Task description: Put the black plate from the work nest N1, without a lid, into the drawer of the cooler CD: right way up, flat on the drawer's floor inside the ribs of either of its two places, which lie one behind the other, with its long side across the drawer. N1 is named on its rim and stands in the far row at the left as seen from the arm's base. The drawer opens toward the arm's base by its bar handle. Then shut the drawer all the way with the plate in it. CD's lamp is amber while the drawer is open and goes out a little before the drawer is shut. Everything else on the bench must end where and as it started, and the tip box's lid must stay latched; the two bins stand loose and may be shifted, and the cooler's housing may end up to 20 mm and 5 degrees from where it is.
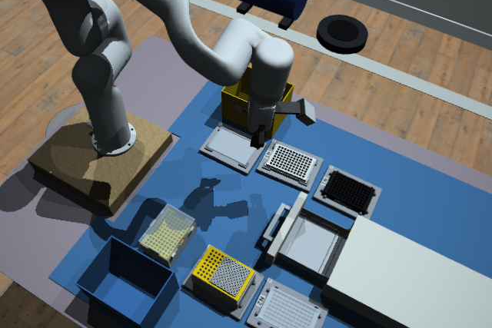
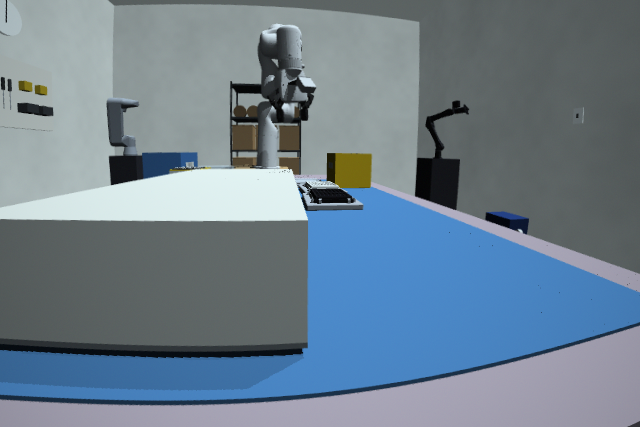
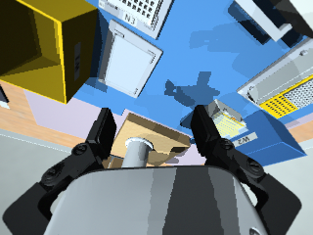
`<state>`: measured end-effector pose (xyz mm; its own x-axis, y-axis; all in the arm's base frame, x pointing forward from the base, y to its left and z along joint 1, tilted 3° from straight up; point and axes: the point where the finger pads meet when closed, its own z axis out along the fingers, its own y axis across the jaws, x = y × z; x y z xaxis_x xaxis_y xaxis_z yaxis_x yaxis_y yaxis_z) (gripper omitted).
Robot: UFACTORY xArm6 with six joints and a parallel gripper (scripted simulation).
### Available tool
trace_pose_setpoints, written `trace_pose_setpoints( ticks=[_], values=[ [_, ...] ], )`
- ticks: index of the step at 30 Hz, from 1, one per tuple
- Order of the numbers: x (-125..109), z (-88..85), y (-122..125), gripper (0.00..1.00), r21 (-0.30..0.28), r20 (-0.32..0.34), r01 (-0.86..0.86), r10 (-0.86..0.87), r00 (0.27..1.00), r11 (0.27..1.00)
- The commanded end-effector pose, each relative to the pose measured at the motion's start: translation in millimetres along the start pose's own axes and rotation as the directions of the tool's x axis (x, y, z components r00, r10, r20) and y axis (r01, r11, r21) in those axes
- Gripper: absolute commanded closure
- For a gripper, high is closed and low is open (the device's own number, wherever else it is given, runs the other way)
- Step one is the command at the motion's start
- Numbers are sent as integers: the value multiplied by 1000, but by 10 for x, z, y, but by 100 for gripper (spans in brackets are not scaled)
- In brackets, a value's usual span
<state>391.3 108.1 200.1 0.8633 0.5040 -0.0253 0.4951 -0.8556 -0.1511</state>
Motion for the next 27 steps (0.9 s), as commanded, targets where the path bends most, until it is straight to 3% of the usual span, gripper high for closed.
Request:
trace_pose_setpoints(
  ticks=[1, 12, 20, 27],
  values=[
    [-4, -64, 154, 0, -18, -18, -77, 77, 997, 997],
    [-81, -205, 575, 0, -49, -57, -256, 254, 966, 965],
    [-185, -330, 929, 0, -71, -104, -433, 426, 899, 898],
    [-243, -389, 1092, 0, -75, -120, -486, 476, 871, 871]
  ],
)
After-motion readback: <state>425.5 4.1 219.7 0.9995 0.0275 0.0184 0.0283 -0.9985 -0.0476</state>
